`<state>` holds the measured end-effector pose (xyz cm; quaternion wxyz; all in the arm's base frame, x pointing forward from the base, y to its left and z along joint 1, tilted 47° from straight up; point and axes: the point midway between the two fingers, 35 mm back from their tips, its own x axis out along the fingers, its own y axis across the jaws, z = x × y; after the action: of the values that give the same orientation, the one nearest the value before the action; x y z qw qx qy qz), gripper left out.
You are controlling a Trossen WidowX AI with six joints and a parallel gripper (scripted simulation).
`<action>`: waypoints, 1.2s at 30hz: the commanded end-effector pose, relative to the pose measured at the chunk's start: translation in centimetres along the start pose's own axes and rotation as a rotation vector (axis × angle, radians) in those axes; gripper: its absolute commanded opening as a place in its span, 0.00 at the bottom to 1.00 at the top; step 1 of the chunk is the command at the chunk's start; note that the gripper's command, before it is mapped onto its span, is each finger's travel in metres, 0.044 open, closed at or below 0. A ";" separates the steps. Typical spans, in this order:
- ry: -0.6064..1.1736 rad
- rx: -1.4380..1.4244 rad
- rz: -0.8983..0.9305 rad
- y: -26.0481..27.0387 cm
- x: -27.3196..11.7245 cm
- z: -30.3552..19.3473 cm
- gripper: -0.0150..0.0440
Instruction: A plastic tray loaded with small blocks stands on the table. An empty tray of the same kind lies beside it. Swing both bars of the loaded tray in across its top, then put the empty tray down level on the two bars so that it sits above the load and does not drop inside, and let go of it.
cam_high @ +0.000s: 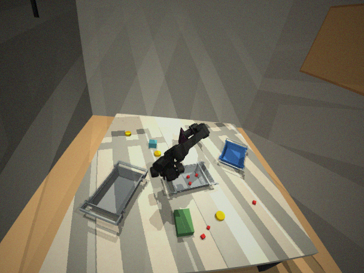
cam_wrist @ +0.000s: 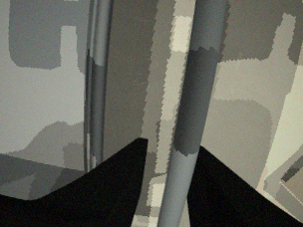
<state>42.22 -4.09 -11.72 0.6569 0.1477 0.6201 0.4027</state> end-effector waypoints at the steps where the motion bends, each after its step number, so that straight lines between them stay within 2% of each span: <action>1: 0.002 -0.009 0.006 1.3 -0.7 0.2 0.40; 11: 0.002 -0.008 0.008 4.1 -0.9 0.2 0.40; 22: 0.002 -0.008 0.010 6.7 1.0 0.2 0.40; 33: 0.003 -0.007 0.008 6.1 -3.1 0.1 0.40; 36: -0.001 -0.003 0.010 6.1 -2.3 0.2 0.40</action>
<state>40.59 -2.38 -5.63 0.6595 0.1510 0.6160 0.4036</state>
